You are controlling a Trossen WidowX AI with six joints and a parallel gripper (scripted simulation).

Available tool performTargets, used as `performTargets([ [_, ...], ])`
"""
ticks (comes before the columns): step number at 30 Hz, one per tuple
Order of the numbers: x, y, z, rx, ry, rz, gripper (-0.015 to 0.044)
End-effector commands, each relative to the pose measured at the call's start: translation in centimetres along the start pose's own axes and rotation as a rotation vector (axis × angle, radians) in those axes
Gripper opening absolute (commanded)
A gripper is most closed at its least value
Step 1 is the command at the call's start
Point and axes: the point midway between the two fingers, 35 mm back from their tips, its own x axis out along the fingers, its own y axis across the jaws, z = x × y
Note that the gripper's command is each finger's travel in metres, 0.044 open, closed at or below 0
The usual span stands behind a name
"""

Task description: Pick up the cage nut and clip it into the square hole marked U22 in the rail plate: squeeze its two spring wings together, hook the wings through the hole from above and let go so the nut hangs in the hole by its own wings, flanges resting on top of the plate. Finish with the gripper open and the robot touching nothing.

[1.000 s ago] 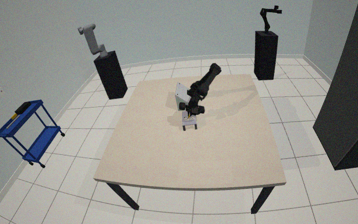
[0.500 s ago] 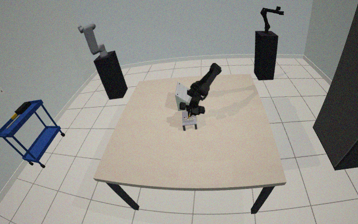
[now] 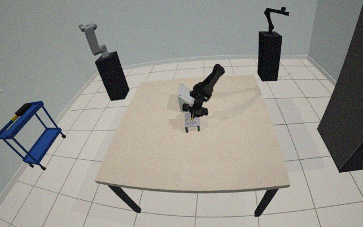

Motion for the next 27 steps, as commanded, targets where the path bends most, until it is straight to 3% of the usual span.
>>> performTargets([
  [1,-0.14,0.00,0.03,0.003,-0.004,-0.012,0.0023],
  [27,-0.17,0.35,0.03,0.004,-0.004,-0.046,0.0023],
])
